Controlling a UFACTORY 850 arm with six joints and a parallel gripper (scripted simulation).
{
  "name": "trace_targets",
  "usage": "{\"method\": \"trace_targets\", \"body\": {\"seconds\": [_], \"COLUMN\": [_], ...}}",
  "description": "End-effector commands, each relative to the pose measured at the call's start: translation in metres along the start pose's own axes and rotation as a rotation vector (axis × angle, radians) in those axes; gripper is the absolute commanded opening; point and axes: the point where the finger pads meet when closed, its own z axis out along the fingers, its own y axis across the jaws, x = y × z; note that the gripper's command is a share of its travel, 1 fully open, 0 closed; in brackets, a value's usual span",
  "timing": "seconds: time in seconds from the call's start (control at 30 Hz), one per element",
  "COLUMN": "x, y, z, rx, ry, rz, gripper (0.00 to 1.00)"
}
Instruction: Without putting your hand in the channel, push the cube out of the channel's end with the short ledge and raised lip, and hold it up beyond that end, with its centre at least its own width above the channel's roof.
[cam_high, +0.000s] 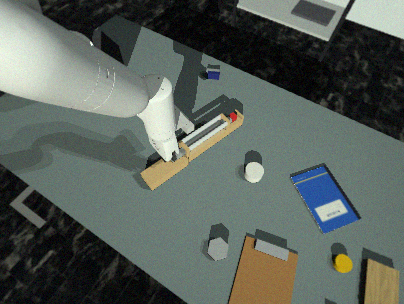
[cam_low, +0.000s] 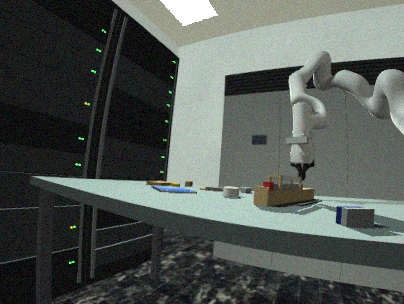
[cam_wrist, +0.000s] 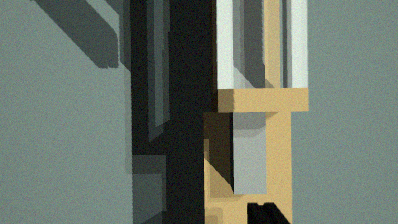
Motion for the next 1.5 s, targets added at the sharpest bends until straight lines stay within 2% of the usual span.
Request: {"method": "trace_targets", "body": {"seconds": [0.0, 0.07, 0.43, 0.5, 0.57, 0.67, 0.97, 1.0, 1.07, 1.13, 1.17, 1.33, 1.47], "x": [-0.001, -0.001, 0.000, 0.015, 0.015, 0.080, 0.185, 0.197, 0.221, 0.221, 0.256, 0.306, 0.306], "y": [0.000, 0.000, 0.001, 0.007, 0.007, 0.024, 0.005, 0.004, 0.001, 0.001, -0.002, -0.003, -0.003], "z": [-0.032, -0.039, -0.039, -0.038, -0.038, -0.036, -0.041, -0.041, -0.041, -0.041, -0.041, -0.038, -0.038], "rx": [0.004, 0.004, 0.004, 0.002, 0.002, -0.002, 0.005, 0.005, 0.005, 0.005, 0.005, 0.005, 0.005], "ry": [-0.004, -0.004, -0.004, -0.004, -0.004, -0.004, -0.003, -0.003, -0.003, -0.003, -0.003, -0.003, -0.003], "rz": [-0.001, -0.001, -0.001, 0.000, 0.000, 0.003, 0.001, 0.001, 0.001, 0.001, 0.001, 0.001, 0.001], "gripper": [0.00, 0.00, 0.00, 0.00, 0.00, 0.00, 0.00, 0.44, 0.44, 0.44, 0.44, 0.44, 0.44]}}
